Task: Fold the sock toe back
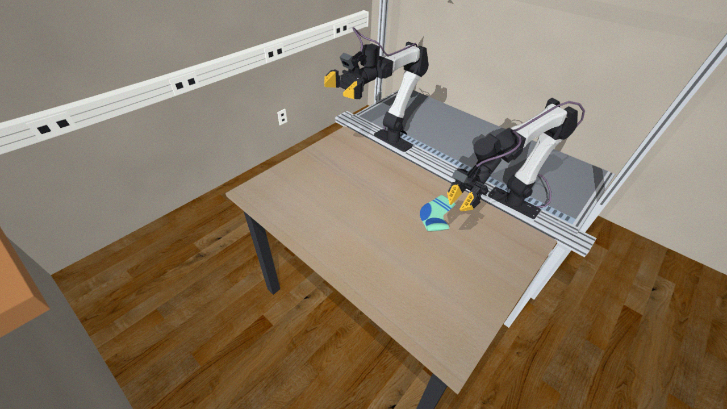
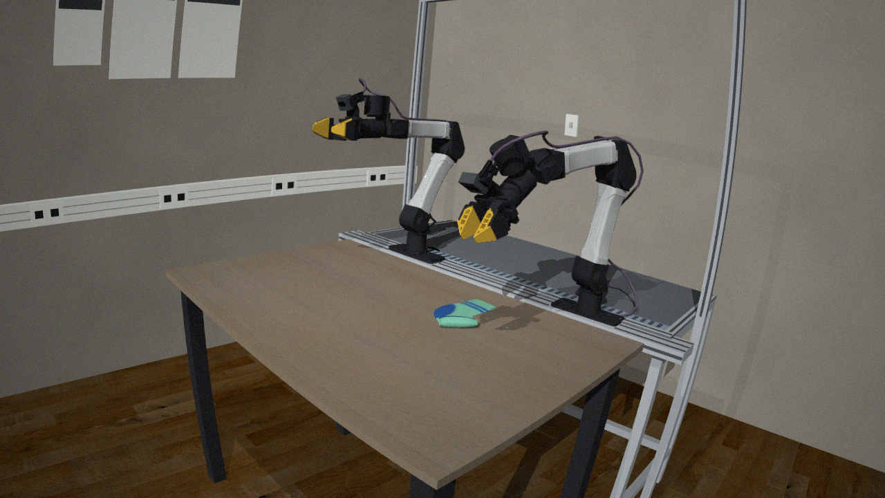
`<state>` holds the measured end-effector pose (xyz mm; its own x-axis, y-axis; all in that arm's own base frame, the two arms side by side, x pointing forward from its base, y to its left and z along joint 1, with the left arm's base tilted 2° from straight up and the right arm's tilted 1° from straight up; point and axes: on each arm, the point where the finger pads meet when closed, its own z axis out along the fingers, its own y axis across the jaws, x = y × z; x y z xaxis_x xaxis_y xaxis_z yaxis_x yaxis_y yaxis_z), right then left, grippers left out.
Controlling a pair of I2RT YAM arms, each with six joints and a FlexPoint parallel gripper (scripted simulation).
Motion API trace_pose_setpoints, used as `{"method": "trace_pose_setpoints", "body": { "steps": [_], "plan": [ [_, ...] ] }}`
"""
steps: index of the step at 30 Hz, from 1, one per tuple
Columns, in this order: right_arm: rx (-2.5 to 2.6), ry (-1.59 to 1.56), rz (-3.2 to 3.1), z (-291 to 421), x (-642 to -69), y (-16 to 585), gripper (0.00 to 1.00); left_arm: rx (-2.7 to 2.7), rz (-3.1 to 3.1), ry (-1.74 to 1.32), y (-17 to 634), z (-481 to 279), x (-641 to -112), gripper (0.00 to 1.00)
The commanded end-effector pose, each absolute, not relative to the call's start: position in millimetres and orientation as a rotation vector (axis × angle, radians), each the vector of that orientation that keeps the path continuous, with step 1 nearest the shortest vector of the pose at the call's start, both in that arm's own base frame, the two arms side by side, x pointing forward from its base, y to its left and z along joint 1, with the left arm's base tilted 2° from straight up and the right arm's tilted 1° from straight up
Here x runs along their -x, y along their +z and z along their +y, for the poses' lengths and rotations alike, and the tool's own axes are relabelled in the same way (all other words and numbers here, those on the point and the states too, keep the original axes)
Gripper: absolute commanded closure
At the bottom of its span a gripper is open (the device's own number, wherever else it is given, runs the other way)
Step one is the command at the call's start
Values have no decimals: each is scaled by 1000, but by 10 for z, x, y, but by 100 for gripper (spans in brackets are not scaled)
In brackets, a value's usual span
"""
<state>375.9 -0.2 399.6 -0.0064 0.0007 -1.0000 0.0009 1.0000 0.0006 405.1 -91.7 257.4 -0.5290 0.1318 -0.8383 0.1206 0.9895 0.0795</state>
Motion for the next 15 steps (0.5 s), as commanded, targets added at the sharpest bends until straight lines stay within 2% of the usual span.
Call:
{"method": "trace_pose_setpoints", "body": {
  "steps": [1, 15],
  "plan": [
    [13, -1, 1542, 7, -3746, 4145, 0, -159, 1986, -46, 2927, -871, -4099, 61],
    [12, -2, 1532, 2, -3697, 4181, 0, -61, 1710, -46, 3655, -362, -3966, 61]
  ]
}}
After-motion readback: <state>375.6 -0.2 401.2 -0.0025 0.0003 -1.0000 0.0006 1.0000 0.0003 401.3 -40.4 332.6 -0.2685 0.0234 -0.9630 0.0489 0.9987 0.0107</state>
